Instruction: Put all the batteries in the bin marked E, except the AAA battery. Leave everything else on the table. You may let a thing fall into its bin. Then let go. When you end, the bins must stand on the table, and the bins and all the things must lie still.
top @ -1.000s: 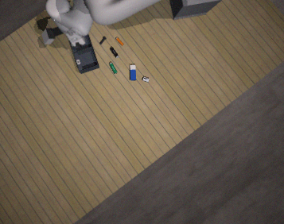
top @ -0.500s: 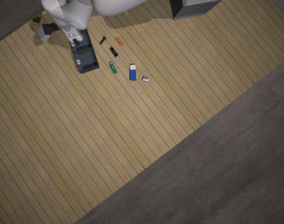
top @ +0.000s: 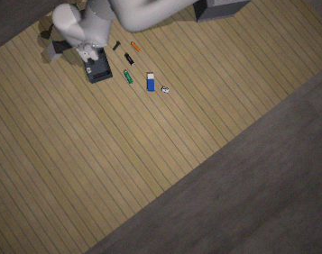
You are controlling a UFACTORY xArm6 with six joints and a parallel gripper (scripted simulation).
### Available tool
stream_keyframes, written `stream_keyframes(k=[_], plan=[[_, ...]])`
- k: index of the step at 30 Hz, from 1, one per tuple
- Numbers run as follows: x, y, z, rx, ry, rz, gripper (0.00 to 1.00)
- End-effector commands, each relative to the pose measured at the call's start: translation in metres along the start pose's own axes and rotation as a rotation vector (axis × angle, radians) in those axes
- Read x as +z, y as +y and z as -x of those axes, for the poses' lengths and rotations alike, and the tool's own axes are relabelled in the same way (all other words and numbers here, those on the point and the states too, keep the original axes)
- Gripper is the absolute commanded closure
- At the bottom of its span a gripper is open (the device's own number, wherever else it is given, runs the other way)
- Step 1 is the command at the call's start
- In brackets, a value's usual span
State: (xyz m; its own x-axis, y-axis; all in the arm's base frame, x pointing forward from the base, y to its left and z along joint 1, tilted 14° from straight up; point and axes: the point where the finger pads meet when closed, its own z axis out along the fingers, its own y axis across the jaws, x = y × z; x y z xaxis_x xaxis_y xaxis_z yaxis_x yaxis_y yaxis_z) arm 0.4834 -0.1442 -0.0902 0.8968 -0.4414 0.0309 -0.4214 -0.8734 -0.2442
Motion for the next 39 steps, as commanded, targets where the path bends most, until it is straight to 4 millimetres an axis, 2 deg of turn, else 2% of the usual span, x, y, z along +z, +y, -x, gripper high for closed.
stream_keyframes(k=[1,4,12,27,34,39], plan=[[-0.002,-0.02,-0.002,-0.001,0.004,0.001,0.93],[-0.002,-0.034,-0.001,-0.001,0.004,0.001,0.93],[0.004,-0.034,-0.001,-0.001,0.004,0.001,0.93],[0.044,-0.034,-0.001,-0.001,0.004,0.001,0.93],[0.057,-0.034,-0.001,-0.001,0.004,0.001,0.93],[0.058,-0.034,-0.001,-0.001,0.004,0.001,0.93]])
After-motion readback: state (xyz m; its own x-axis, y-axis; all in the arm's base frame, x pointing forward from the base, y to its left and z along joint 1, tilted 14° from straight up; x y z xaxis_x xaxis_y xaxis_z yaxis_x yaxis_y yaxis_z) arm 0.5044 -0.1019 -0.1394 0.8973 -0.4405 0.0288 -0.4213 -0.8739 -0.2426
